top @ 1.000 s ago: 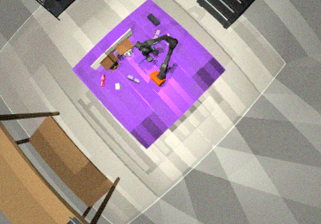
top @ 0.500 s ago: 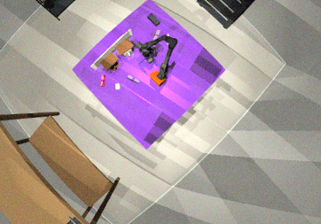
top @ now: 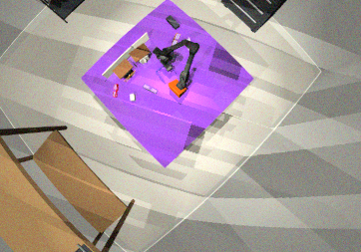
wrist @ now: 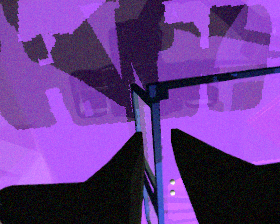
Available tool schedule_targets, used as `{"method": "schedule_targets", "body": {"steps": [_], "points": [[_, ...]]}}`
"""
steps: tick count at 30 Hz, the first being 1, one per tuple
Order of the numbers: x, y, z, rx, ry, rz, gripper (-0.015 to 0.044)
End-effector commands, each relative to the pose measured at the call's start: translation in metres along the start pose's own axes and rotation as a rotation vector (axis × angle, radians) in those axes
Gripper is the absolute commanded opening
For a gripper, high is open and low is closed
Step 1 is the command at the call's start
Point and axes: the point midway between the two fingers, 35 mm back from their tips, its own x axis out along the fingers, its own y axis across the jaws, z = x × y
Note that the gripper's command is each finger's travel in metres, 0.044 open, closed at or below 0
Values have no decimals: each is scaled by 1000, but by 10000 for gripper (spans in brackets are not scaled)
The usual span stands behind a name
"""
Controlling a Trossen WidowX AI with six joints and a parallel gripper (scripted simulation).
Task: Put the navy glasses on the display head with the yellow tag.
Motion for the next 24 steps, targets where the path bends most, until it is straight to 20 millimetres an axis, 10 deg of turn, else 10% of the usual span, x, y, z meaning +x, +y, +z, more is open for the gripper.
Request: {"method": "schedule_targets", "body": {"steps": [1, 16, 24], "points": [[-1, 0, 0, 1, 0, 0, 60], [-1, 0, 0, 1, 0, 0, 0], [-38, 4, -3, -1, 7, 0, 0]]}}
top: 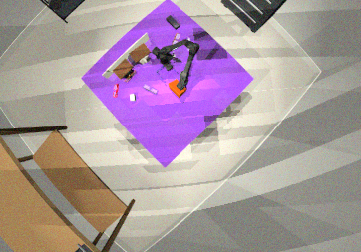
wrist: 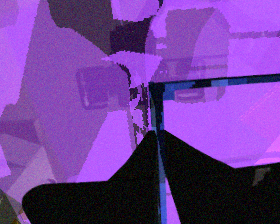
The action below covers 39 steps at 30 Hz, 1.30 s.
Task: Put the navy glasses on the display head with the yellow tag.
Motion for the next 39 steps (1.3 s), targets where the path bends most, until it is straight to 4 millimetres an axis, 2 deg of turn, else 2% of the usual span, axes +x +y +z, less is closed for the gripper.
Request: {"method": "schedule_targets", "body": {"steps": [1, 8, 10, 18, 39], "points": [[-26, 4, -2, 4, 9, 12, 0], [-71, 3, -2, 3, 4, 12, 0], [-78, 3, -1, 3, 2, 12, 0], [-83, 3, 1, -48, 6, 21, 0], [-110, -8, 21, -689, 22, 161, 0]]}}
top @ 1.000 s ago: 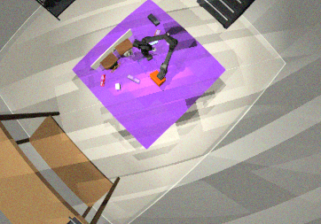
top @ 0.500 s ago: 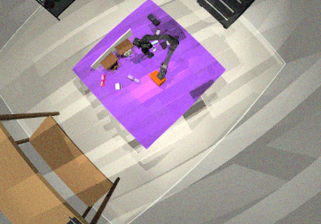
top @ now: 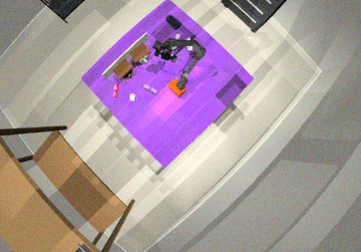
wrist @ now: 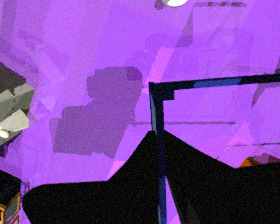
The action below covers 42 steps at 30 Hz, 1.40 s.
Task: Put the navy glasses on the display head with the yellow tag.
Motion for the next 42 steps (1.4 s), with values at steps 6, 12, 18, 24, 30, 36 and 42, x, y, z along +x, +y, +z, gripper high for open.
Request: {"method": "schedule_targets", "body": {"steps": [6, 12, 18, 24, 30, 36, 42], "points": [[-13, -8, 3, -292, -13, 67, 0], [-19, -14, 5, -478, -33, 104, 0], [-26, -20, 6, -663, -61, 139, 0], [-32, -26, 8, -848, -97, 169, 0], [-37, -32, 9, -1032, -140, 195, 0], [-42, -38, 10, -1215, -191, 216, 0], [-47, -44, 10, -1397, -248, 229, 0]]}}
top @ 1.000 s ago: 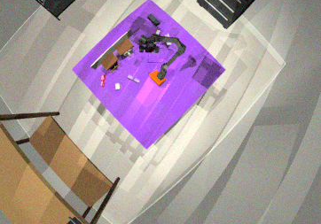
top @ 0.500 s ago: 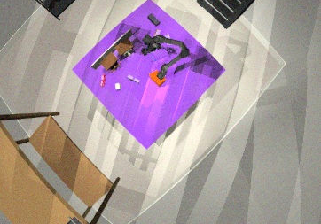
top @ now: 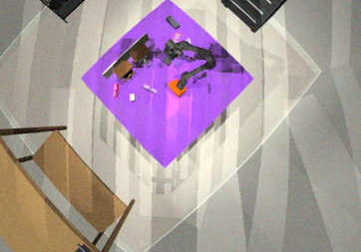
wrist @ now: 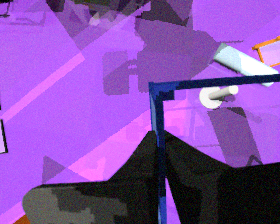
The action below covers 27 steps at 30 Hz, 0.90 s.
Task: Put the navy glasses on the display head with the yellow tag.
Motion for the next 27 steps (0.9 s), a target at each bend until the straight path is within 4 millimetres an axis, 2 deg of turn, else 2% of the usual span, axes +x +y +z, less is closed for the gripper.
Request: {"method": "schedule_targets", "body": {"steps": [1, 27], "points": [[-5, 0, -3, -138, -35, 5, 0], [-25, -5, -22, -944, -204, -83, 0]]}}
